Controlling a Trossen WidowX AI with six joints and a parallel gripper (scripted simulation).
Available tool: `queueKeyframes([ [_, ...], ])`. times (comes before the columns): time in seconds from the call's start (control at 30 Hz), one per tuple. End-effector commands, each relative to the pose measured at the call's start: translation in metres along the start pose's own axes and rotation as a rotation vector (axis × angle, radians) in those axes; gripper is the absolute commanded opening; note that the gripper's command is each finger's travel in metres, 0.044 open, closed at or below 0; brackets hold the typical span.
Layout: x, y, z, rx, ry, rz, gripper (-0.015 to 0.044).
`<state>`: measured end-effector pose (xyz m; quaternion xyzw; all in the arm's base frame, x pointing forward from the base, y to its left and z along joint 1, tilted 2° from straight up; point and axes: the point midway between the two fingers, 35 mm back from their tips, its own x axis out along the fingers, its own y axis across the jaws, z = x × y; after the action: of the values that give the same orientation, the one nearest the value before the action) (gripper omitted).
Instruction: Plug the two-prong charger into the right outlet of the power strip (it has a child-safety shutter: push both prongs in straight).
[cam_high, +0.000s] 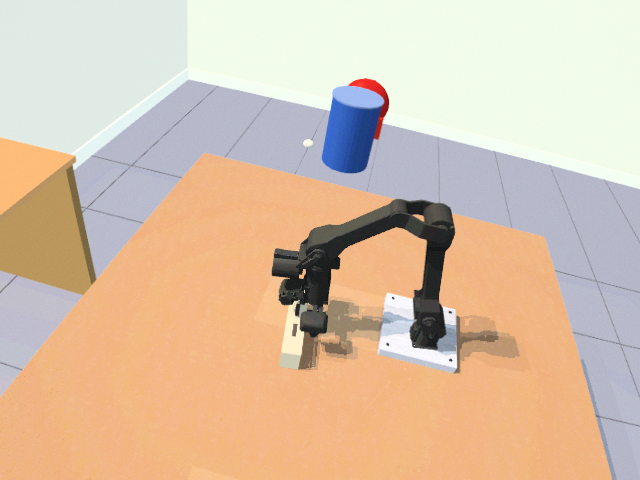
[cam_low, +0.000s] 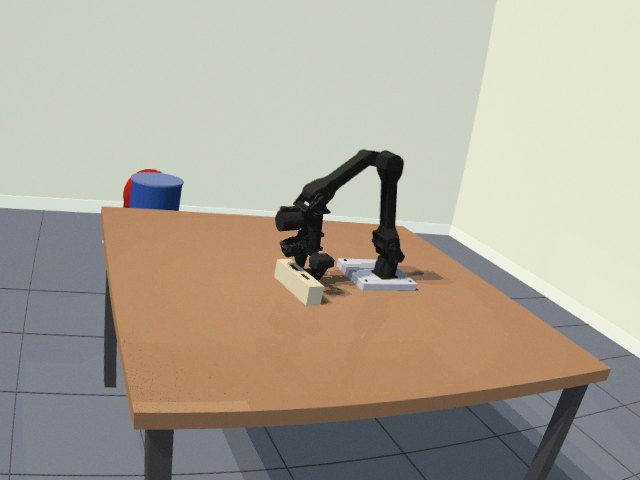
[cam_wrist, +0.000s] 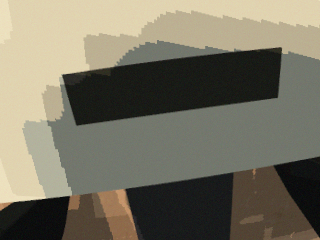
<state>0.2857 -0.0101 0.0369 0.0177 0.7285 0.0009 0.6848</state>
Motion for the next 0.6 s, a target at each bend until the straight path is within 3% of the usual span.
queueKeyframes([
  [0.0, 0.0003, 0.0, -0.0015, 0.0, -0.003, 0.0, 0.044],
  [0.57, 0.0009, 0.0, -0.0066, 0.0, -0.016, 0.001, 0.044],
])
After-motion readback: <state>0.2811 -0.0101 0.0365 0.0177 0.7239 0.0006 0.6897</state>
